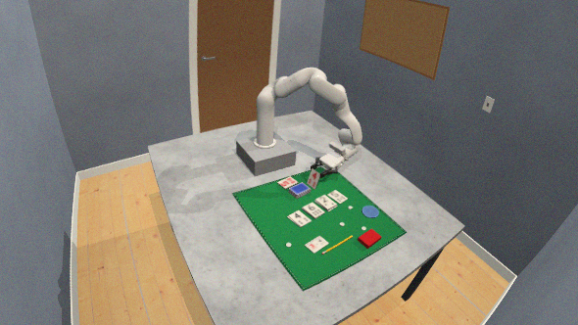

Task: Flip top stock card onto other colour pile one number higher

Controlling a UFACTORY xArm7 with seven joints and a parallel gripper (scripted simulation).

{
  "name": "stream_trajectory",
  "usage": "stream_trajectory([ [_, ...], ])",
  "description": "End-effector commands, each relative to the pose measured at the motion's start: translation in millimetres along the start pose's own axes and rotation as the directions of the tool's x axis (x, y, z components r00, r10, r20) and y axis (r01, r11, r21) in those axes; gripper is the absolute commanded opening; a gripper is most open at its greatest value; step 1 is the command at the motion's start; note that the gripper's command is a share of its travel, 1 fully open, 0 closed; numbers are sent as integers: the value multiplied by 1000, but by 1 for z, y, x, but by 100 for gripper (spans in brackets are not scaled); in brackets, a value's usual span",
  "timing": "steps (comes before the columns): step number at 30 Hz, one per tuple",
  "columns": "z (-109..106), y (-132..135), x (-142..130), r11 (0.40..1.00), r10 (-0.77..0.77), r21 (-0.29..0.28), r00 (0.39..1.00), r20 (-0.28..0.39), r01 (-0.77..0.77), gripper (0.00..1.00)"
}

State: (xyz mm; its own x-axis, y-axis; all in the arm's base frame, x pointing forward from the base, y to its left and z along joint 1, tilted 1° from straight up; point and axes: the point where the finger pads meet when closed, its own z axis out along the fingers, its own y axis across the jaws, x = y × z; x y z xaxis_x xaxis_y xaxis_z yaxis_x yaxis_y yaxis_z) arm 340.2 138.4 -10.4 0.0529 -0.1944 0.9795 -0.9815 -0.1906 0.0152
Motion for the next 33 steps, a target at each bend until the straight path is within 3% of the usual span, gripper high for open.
stream_trajectory([
  [1,-3,-1,-1,1000,3,0,1000,2,-3,74],
  [33,-21,-1,-16,1000,3,0,1000,2,-3,74],
])
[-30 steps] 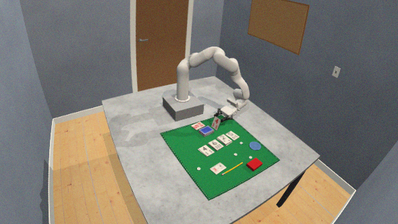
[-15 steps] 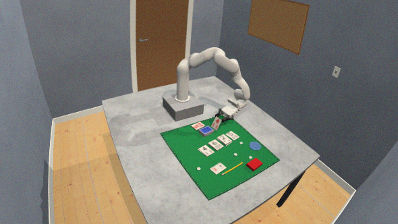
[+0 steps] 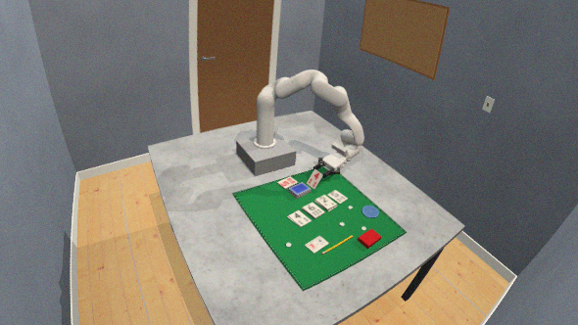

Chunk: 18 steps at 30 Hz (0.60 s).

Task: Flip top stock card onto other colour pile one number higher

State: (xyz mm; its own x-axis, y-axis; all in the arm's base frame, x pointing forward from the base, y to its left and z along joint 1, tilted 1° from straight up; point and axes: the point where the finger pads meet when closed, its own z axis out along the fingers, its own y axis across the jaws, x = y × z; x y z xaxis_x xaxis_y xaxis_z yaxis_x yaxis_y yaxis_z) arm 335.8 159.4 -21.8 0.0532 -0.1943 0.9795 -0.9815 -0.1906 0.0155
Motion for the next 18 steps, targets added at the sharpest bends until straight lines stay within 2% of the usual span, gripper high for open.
stream_trajectory([
  [1,-3,-1,-1,1000,3,0,1000,2,-3,74],
  [18,-6,-1,-4,1000,3,0,1000,2,-3,74],
])
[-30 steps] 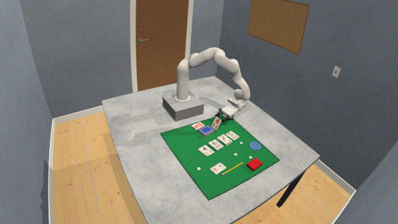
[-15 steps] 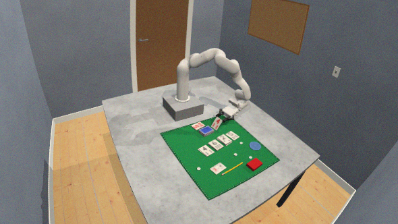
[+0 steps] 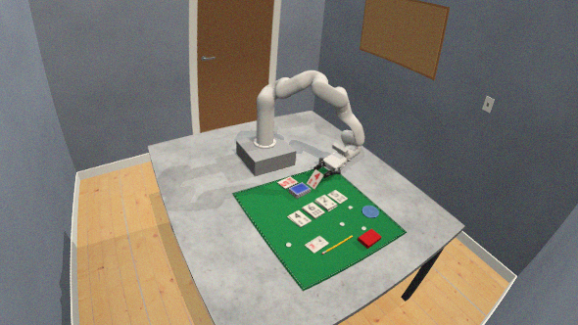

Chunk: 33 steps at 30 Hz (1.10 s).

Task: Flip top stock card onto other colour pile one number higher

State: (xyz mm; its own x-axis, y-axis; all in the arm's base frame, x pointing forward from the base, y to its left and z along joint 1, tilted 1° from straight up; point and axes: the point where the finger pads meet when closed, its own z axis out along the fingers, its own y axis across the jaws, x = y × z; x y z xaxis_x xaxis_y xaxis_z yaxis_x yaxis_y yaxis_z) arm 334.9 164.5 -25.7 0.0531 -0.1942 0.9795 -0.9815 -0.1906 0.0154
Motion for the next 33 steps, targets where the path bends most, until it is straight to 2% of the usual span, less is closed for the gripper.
stream_trajectory([
  [1,-1,-1,0,1000,3,0,1000,2,-3,74],
  [21,-1,-1,0,1000,3,0,1000,7,-3,74],
  [33,-2,-1,0,1000,3,0,998,56,-3,74],
])
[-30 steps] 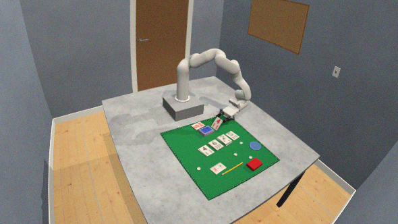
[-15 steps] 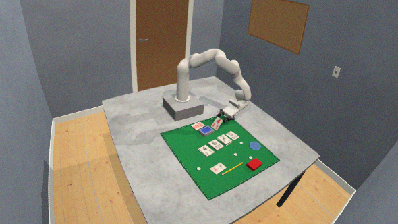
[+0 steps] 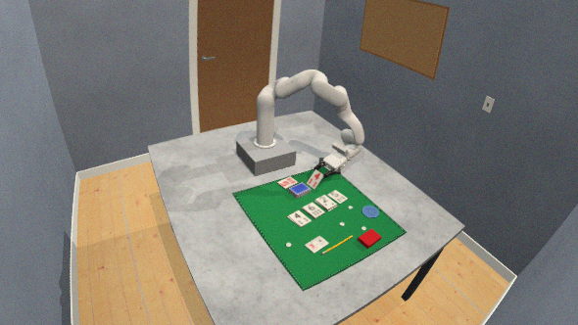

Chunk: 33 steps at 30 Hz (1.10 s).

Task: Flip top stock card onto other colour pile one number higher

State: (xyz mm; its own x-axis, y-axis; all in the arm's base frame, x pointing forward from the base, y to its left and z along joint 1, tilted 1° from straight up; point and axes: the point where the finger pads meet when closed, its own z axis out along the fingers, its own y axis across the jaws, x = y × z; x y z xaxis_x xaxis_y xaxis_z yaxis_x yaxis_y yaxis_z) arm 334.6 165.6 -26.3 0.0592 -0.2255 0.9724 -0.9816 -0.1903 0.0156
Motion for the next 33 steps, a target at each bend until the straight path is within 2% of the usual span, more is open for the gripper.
stream_trajectory([
  [1,-1,-1,1,1000,3,1,1000,30,-3,74],
  [6,-2,-1,1,1000,3,1,998,55,-3,74],
  [18,-4,-1,0,1000,3,0,979,204,-3,74],
  [20,-4,-1,0,1000,3,0,979,204,-3,74],
  [33,-5,-1,-2,1000,3,0,904,428,-3,74],
])
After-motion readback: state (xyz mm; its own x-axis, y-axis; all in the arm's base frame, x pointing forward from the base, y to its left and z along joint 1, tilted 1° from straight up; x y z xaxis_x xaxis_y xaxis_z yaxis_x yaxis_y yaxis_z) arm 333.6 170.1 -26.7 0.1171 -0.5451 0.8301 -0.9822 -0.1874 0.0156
